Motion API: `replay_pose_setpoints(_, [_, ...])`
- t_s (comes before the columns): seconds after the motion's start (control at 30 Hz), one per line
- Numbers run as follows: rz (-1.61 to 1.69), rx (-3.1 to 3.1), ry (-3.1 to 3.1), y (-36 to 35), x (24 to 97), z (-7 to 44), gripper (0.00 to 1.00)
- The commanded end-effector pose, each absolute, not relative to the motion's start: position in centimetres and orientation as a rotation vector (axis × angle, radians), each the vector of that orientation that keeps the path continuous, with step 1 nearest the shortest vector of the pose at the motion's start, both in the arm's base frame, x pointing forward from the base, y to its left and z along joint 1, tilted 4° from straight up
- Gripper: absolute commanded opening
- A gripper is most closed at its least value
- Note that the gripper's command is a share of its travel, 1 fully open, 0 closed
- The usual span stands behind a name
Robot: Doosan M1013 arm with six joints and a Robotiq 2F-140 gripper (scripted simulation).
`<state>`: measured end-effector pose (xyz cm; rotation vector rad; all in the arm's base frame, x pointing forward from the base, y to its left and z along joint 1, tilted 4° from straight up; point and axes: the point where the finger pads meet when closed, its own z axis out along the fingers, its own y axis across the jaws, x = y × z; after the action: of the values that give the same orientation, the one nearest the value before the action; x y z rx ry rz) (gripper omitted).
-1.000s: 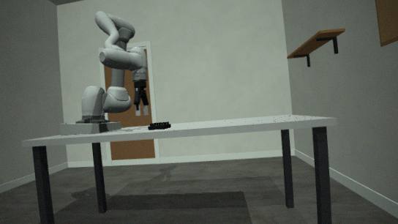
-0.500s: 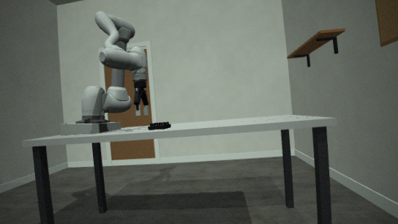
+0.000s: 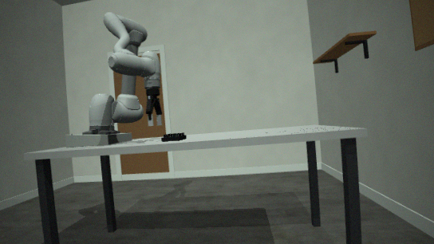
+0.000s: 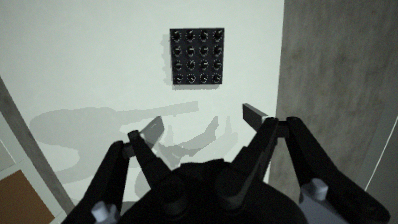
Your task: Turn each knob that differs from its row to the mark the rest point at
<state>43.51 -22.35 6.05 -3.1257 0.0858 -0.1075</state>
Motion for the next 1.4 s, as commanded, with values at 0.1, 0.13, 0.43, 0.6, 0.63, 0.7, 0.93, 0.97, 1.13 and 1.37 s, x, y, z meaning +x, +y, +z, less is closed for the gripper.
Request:
replay_pose_setpoints(0.1, [-0.108,-3.126,0.086,-22.4,43.5,6.1,1.0])
replay_pose_setpoints(0.13, [-0.108,-3.126,0.086,-22.4,43.5,6.1,1.0])
replay_pose_setpoints(0.43, [-0.108,-3.126,0.086,-22.4,43.5,6.1,1.0])
replay_pose_setpoints(0.6, [-0.108,-3.126,0.086,-22.4,43.5,6.1,1.0])
replay_pose_setpoints(0.63, [-0.108,-3.126,0.086,-22.4,43.5,6.1,1.0])
replay_pose_setpoints(0.7, [-0.108,-3.126,0.086,-22.4,43.5,6.1,1.0])
replay_pose_setpoints(0.93, [-0.108,-3.126,0.086,-22.4,43.5,6.1,1.0])
replay_pose_setpoints(0.97, [-0.108,-3.126,0.086,-22.4,43.5,6.1,1.0])
replay_pose_setpoints(1.13, [-0.108,-3.126,0.065,-22.9,45.1,6.5,1.0])
replay_pose_setpoints(1.37, [-0.109,-3.129,-0.055,-25.2,54.4,8.4,1.0])
